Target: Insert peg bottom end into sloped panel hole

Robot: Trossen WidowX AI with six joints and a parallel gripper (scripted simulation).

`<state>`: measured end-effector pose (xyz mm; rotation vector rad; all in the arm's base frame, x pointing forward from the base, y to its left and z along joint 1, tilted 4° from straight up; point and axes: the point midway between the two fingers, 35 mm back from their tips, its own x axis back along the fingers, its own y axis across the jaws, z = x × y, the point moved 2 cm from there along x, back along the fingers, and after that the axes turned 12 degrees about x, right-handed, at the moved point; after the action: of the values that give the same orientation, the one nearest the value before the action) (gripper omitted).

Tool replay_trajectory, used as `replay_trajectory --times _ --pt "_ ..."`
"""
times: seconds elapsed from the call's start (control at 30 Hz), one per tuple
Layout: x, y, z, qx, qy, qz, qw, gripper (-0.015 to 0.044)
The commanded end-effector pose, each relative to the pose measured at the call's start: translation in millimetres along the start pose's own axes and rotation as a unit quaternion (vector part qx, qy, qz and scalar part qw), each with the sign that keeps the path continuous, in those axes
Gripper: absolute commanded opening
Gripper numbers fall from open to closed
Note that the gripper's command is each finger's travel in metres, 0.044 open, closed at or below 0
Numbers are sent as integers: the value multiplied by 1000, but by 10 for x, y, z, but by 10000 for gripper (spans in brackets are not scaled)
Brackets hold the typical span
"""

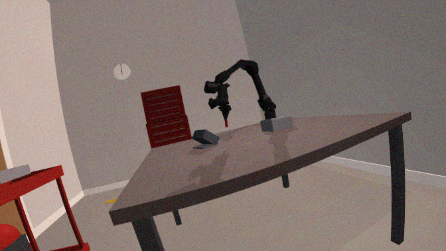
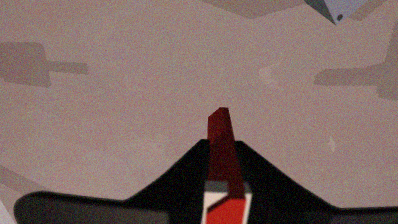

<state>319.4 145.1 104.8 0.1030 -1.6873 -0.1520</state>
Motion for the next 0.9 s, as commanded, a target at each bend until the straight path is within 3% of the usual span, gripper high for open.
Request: replay_trajectory --times 0.0,0.87 --pt "-7 -40 4 -32 0 -6 999 0" --pt "58 -242 -97 -196 -19 -31 980 0"
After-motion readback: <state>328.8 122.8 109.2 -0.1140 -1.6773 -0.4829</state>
